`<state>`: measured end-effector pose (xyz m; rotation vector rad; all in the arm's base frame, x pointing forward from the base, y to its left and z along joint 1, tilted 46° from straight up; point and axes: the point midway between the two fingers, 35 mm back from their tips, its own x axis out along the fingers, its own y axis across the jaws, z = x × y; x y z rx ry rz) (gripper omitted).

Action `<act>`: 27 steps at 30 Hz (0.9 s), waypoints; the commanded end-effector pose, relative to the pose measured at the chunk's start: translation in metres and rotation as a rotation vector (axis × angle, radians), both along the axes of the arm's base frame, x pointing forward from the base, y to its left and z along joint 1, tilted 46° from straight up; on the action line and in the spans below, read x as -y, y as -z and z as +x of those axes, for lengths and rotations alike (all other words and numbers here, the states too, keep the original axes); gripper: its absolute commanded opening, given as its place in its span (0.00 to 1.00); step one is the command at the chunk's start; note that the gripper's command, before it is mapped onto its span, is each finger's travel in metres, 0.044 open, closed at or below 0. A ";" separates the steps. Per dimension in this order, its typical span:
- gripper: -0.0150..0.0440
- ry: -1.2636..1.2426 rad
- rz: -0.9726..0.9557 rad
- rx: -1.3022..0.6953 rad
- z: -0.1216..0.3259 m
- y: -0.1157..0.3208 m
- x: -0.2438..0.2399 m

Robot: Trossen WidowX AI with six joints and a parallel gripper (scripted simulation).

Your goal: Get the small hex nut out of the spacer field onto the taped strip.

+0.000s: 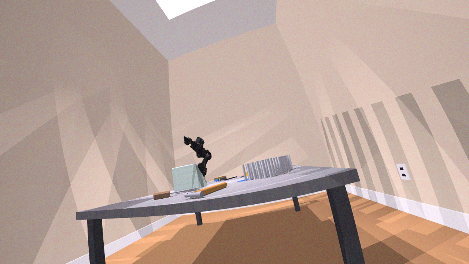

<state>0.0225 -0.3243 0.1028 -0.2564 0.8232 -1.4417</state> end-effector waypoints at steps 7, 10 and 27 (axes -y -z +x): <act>1.00 -0.436 0.143 0.261 0.151 0.009 -0.020; 1.00 -0.542 0.205 0.332 0.188 0.009 -0.036; 1.00 -1.126 0.901 0.633 0.366 0.005 -0.243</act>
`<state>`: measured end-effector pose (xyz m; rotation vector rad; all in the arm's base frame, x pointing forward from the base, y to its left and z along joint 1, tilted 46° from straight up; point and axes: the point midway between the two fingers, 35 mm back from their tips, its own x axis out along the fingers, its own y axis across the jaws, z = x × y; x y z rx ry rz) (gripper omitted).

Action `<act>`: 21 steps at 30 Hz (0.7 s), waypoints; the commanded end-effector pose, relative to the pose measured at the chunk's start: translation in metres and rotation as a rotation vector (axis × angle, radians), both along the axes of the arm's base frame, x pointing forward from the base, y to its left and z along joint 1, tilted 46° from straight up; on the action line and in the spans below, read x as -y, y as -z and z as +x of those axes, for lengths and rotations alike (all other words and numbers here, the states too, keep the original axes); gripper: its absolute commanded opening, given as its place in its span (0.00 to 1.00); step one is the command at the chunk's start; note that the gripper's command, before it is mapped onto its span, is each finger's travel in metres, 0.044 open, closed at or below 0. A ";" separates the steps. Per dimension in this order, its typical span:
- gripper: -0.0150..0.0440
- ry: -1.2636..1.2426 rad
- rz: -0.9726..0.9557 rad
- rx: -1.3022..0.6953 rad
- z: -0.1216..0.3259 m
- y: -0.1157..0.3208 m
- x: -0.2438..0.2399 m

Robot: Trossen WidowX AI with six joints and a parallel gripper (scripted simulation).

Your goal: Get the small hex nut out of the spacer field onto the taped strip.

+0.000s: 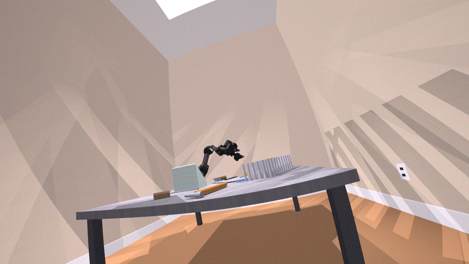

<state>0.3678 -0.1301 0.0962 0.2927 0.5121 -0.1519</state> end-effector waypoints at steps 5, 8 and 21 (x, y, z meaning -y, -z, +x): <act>1.00 -0.157 0.153 -0.012 0.025 -0.002 -0.060; 1.00 -0.157 0.153 -0.012 0.025 -0.002 -0.060; 1.00 -0.157 0.153 -0.012 0.025 -0.002 -0.060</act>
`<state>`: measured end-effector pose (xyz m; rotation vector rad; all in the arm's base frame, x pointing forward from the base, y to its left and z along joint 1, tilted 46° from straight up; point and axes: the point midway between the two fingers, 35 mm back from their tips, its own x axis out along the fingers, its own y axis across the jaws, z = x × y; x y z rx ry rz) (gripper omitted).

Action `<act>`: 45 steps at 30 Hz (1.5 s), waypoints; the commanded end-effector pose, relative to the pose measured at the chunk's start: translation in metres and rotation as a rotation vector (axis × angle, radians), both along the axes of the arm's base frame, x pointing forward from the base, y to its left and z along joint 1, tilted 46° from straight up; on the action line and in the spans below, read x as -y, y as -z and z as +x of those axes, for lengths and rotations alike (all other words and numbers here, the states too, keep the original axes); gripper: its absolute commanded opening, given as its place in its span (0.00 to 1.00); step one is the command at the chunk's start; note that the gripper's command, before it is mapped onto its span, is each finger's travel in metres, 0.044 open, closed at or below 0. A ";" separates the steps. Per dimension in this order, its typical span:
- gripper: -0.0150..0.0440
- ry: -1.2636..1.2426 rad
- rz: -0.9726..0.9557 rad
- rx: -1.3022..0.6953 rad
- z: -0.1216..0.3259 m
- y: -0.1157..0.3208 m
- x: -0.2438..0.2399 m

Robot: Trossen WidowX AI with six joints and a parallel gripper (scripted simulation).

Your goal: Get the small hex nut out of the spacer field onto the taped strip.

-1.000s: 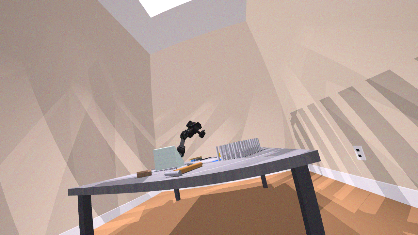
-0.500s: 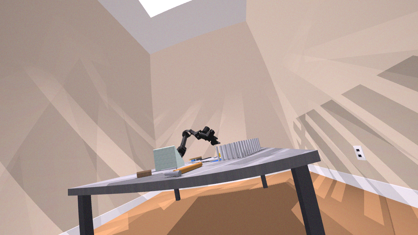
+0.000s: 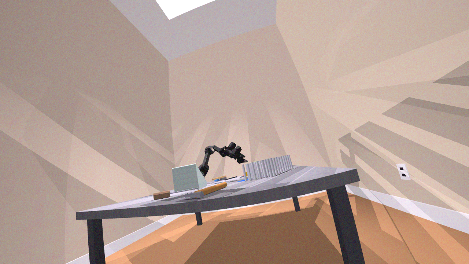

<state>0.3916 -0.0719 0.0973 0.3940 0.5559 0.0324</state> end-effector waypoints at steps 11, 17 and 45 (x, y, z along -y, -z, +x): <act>1.00 -0.004 0.007 -0.001 0.001 0.000 -0.001; 1.00 -0.004 0.007 -0.001 0.001 0.000 -0.001; 1.00 -0.343 -0.337 -0.830 -0.197 0.214 0.288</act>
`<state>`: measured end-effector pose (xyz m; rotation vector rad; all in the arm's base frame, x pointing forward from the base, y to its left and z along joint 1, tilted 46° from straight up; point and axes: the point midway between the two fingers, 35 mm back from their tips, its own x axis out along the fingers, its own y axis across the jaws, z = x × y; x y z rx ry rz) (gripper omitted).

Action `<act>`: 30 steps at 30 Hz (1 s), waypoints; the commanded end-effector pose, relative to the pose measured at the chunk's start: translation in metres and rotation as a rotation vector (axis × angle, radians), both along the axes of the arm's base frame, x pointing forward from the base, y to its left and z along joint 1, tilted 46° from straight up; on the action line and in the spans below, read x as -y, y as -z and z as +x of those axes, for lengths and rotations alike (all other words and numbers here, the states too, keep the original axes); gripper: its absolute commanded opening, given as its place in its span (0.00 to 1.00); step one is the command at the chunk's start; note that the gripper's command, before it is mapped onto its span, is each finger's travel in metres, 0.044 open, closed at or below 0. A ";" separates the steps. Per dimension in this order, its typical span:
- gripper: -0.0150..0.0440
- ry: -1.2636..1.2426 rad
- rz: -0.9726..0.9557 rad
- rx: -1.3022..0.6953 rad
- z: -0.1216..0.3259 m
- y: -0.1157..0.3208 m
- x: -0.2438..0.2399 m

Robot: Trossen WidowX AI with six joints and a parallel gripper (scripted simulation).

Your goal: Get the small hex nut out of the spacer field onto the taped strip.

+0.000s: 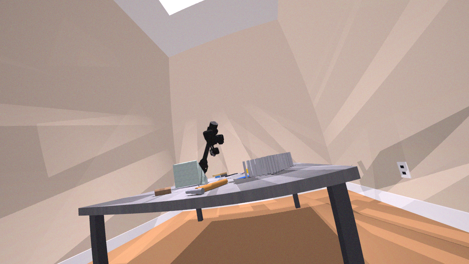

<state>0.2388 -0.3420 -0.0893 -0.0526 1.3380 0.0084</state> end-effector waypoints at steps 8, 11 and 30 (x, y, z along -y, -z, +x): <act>1.00 -0.259 0.286 -0.184 -0.161 0.089 0.029; 1.00 -0.340 0.387 -0.167 -0.204 0.109 0.019; 1.00 -0.551 0.623 0.015 -0.301 0.152 -0.032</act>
